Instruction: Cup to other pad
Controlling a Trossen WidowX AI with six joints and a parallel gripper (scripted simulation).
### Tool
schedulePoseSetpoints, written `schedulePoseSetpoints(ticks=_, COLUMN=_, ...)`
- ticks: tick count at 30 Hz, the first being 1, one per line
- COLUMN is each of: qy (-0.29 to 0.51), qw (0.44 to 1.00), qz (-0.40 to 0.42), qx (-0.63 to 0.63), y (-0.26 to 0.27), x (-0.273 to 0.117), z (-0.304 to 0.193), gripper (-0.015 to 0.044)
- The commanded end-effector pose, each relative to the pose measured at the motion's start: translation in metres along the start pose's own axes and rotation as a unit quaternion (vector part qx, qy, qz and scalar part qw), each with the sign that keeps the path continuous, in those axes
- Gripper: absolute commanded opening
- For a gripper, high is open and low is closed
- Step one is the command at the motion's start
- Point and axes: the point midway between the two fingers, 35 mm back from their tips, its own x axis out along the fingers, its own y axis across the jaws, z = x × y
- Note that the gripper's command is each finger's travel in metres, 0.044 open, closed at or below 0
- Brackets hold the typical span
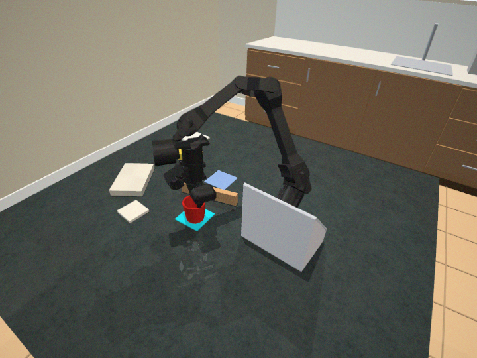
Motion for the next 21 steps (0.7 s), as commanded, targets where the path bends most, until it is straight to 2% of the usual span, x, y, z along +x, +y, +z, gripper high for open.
schedulePoseSetpoints(ticks=1, qy=0.0, qw=1.0, qz=0.0, qx=0.0, y=0.0, x=0.0, z=0.0, gripper=0.0364)
schedulePoseSetpoints(ticks=4, qy=0.0, qw=1.0, qz=0.0, qx=0.0, y=0.0, x=-0.005, z=0.0, gripper=0.044)
schedulePoseSetpoints(ticks=21, qy=-0.001, qw=1.0, qz=0.003, qx=0.002, y=-0.002, x=-0.063, z=0.001, gripper=0.044)
